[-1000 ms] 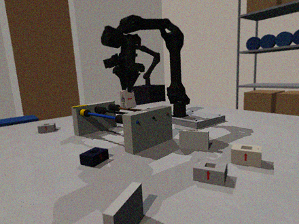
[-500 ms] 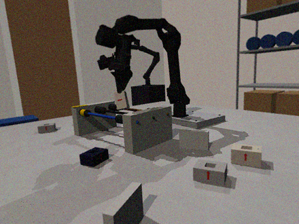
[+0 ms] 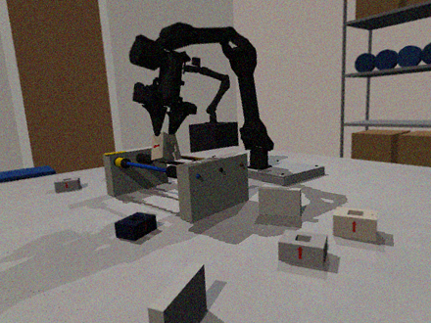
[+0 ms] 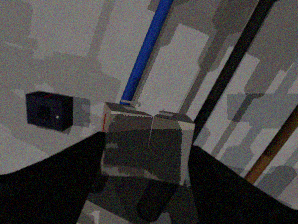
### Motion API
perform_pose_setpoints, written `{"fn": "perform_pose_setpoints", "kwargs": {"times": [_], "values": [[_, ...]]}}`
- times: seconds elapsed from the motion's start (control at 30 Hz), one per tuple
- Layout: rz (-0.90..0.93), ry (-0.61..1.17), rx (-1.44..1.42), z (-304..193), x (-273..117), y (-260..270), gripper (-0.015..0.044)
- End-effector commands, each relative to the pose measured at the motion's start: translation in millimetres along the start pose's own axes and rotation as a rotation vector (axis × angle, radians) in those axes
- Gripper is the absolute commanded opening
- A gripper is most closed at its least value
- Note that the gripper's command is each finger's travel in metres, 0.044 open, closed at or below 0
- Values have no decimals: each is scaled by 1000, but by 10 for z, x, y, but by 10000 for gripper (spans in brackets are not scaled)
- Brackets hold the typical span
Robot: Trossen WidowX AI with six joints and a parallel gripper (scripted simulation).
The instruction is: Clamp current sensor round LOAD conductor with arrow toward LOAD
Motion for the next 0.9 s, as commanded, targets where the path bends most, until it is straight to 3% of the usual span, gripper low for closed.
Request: {"fn": "perform_pose_setpoints", "kwargs": {"times": [0.0, 0.87], "values": [[26, 4, 140, -2, 0, 98, 0], [34, 6, 225, 2, 312, 165, 0]]}}
Point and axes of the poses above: the point midway between the two fingers, 35 mm back from their tips, its own x axis out along the fingers, its own y axis across the jaws, z = x × y, the point moved 3 cm from there along -x, back along the fingers, and after that the axes turned 6 degrees about x, right-handed, at the moved point
